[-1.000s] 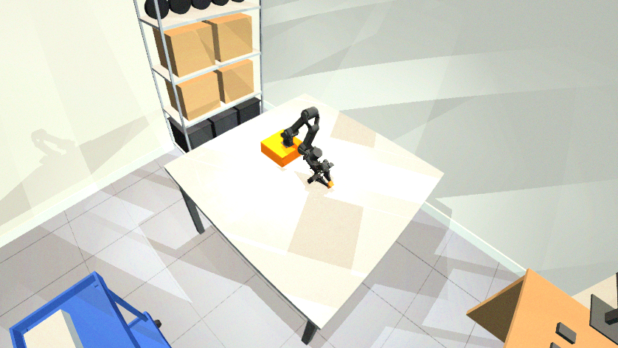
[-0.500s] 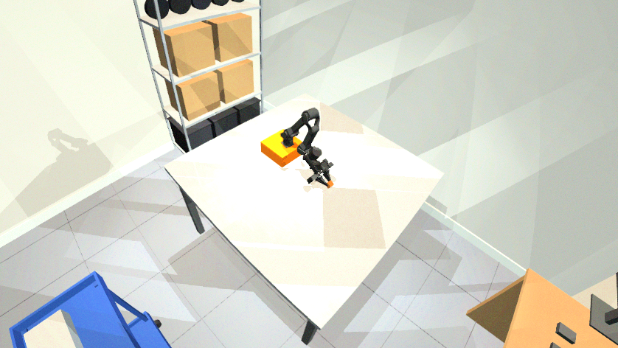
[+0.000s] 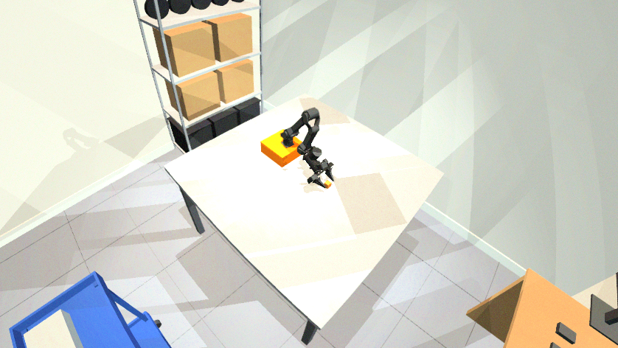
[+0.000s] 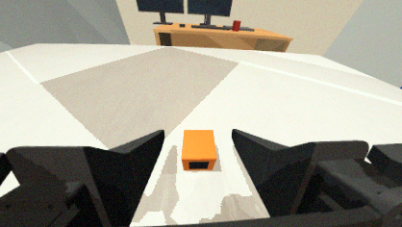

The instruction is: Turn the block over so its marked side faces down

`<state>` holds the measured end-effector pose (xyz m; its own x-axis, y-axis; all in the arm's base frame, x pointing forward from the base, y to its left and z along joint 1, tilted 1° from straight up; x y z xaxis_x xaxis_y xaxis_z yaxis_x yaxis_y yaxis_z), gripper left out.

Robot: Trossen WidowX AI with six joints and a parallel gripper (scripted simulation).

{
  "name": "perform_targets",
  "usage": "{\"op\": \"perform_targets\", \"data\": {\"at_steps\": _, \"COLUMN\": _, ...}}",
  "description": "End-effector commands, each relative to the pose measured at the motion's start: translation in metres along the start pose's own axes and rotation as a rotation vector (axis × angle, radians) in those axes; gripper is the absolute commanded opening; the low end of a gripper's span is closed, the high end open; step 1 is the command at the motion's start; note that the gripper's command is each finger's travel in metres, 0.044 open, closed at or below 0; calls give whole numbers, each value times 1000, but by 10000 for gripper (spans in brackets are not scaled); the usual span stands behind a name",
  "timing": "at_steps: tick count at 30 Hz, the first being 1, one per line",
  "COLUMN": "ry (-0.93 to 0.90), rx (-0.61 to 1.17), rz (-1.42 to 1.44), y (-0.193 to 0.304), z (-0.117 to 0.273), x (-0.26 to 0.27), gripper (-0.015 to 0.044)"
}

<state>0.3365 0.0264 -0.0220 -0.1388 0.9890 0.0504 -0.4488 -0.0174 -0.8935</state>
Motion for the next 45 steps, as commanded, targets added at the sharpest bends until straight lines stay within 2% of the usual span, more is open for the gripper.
{"op": "perform_targets", "data": {"at_steps": 1, "ry": -3, "rx": 0, "rz": -4, "y": 0, "z": 0, "x": 0, "gripper": 440}}
{"op": "perform_targets", "data": {"at_steps": 34, "ry": -2, "rx": 5, "rz": -4, "y": 0, "z": -1, "x": 0, "gripper": 440}}
{"op": "perform_targets", "data": {"at_steps": 40, "ry": 10, "rx": 184, "rz": -7, "y": -13, "z": -11, "x": -2, "gripper": 440}}
{"op": "perform_targets", "data": {"at_steps": 45, "ry": 18, "rx": 353, "rz": -6, "y": -34, "z": 3, "x": -1, "gripper": 440}}
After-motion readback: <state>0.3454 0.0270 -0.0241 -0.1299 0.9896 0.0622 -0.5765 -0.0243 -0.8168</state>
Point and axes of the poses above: the point midway between the two fingers, 35 mm back from their tips, its own z axis back along the fingers, its own x axis across the jaws, y = z × x, the point moved 1 cm from there along z, back along the fingers, and after that the axes turned 3 degrees about -z, right-handed, at the moved point
